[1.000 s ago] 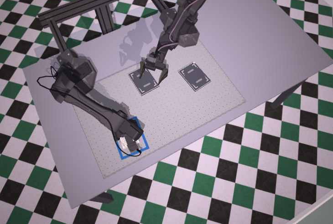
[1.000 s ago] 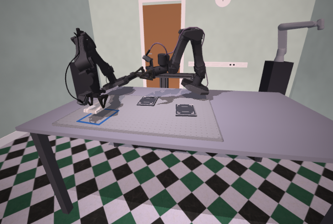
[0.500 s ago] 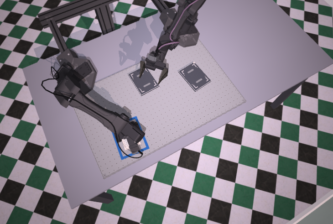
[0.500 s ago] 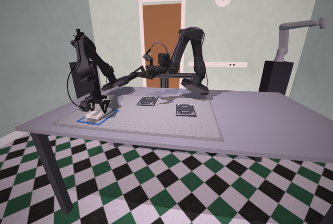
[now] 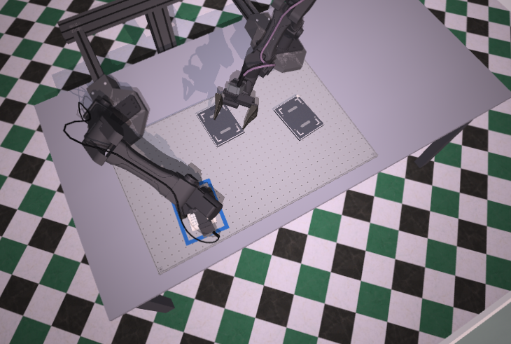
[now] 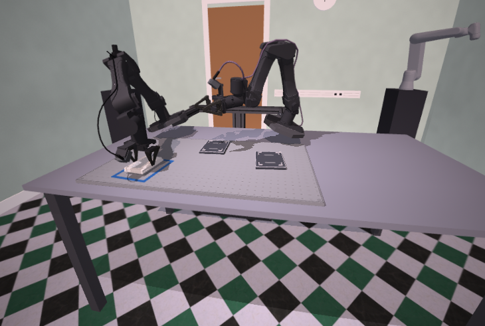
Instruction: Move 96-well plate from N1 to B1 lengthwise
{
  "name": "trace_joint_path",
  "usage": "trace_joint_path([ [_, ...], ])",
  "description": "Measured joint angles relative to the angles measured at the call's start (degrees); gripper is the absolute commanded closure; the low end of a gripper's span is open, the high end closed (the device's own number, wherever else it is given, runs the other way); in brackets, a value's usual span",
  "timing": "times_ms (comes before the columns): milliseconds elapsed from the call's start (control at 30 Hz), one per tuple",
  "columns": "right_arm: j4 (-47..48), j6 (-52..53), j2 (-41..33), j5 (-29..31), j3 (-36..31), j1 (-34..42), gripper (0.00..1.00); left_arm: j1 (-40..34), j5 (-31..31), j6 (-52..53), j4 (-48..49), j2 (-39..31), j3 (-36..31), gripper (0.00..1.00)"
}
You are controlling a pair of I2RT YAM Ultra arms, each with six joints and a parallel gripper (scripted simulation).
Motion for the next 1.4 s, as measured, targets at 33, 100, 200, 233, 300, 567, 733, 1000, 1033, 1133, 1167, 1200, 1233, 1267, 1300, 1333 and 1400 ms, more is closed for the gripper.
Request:
trace_joint_path([
  [33,0.1,0.0,0.0,0.0,0.0,0.0,0.21,0.0,0.0,0.0,0.0,0.0,0.0,0.0],
  [100,0.3,-0.1,0.0,0.0,0.0,-0.1,0.21,0.0,0.0,0.0,0.0,0.0,0.0,0.0],
  [200,0.6,-0.2,0.0,0.0,0.0,-0.3,0.21,0.0,0.0,0.0,0.0,0.0,0.0,0.0],
  [233,0.7,-0.3,0.0,0.0,0.0,-0.4,0.21,0.0,0.0,0.0,0.0,0.0,0.0,0.0],
  [300,1.0,-0.3,0.0,0.0,-0.1,-0.3,0.21,0.0,0.0,0.0,0.0,0.0,0.0,0.0],
  [567,1.7,-0.5,0.0,0.0,-1.2,-0.5,0.21,0.0,0.0,0.0,0.0,0.0,0.0,0.0],
  [733,2.2,-0.6,0.3,0.0,-1.2,-0.6,0.21,0.0,0.0,0.0,0.0,0.0,0.0,0.0],
  [1000,2.8,-0.7,0.3,0.0,-2.0,-0.7,0.21,0.0,0.0,0.0,0.0,0.0,0.0,0.0],
  [1033,2.8,-0.7,0.3,0.0,-2.0,-0.7,0.21,0.0,0.0,0.0,0.0,0.0,0.0,0.0],
  [1133,2.8,-0.7,0.3,0.0,-2.0,-0.7,0.21,0.0,0.0,0.0,0.0,0.0,0.0,0.0],
  [1167,2.8,-0.7,0.3,0.0,-2.0,-0.7,0.21,0.0,0.0,0.0,0.0,0.0,0.0,0.0],
  [1200,2.8,-0.7,0.3,0.0,-2.0,-0.7,0.21,0.0,0.0,0.0,0.0,0.0,0.0,0.0],
  [1233,2.8,-0.7,0.3,0.0,-2.0,-0.7,0.1,0.0,0.0,0.0,0.0,0.0,0.0,0.0],
  [1267,2.8,-0.7,0.3,0.0,-2.0,-0.7,0.0,0.0,0.0,0.0,0.0,0.0,0.0,0.0],
  [1300,2.8,-0.7,0.3,0.0,-2.0,-0.7,0.0,0.0,0.0,0.0,0.0,0.0,0.0,0.0],
  [1333,2.8,-0.7,0.3,0.0,-2.0,-0.7,0.0,0.0,0.0,0.0,0.0,0.0,0.0,0.0],
  [1400,2.8,-0.7,0.3,0.0,-2.0,-0.7,0.0,0.0,0.0,0.0,0.0,0.0,0.0,0.0],
])
